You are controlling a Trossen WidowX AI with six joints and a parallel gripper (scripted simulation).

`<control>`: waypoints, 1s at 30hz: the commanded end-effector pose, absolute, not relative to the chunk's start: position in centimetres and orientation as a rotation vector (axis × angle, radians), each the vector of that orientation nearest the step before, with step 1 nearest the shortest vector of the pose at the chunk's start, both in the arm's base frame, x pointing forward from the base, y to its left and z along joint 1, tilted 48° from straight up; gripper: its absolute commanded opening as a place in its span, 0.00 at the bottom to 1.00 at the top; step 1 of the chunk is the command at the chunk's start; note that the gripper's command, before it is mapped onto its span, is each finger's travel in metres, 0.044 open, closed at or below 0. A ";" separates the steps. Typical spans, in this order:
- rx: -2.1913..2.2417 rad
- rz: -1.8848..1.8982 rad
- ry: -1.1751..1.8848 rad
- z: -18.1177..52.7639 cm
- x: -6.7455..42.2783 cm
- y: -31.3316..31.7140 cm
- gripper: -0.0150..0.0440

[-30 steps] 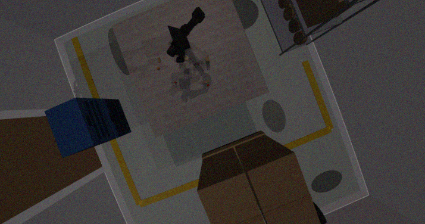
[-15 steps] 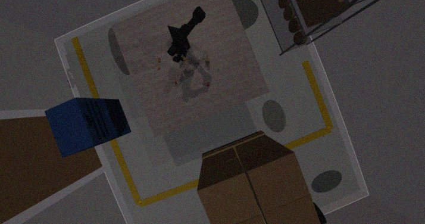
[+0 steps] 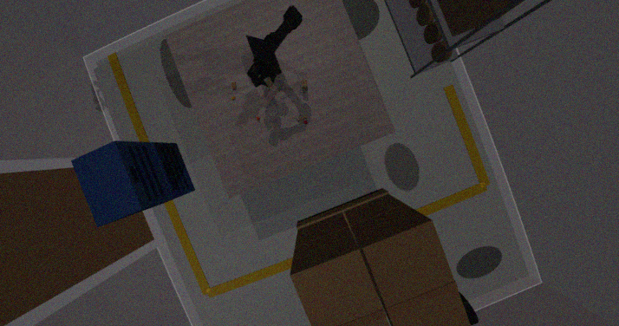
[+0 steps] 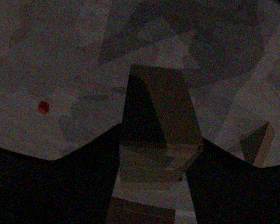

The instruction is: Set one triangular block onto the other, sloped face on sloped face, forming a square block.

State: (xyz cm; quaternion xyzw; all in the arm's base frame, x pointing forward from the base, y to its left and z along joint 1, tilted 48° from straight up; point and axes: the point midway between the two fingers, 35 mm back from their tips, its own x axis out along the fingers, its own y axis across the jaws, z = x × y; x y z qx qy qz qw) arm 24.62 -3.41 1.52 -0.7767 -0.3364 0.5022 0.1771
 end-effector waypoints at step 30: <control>-1.850 1.461 -0.529 5.4 25.7 -2.0 0.25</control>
